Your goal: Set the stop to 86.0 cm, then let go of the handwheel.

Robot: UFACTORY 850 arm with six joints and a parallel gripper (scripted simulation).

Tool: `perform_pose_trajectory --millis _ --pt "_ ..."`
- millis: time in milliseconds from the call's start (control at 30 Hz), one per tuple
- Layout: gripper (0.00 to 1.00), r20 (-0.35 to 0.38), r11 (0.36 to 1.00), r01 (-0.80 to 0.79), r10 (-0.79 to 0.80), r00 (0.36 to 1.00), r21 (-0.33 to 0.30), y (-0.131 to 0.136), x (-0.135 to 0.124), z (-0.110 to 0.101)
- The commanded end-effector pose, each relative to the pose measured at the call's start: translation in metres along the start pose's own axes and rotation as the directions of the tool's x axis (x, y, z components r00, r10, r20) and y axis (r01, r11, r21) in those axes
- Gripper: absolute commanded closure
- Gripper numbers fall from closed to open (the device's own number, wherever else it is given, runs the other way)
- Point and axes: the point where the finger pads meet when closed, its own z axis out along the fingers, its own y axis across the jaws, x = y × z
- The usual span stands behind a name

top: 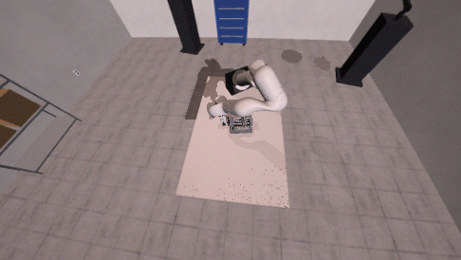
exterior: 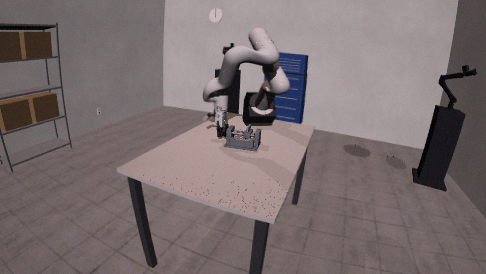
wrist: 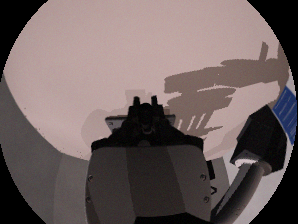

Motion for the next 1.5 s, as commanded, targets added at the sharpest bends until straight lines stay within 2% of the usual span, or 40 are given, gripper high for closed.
perform_pose_trajectory --millis 0,1467 --pt "0.94 0.0 1.0 0.0 0.0 1.0 0.002 -0.001 0.0 0.0" --pt "0.94 0.0 1.0 0.0 0.0 1.0 0.002 -0.018 0.0 -0.003"
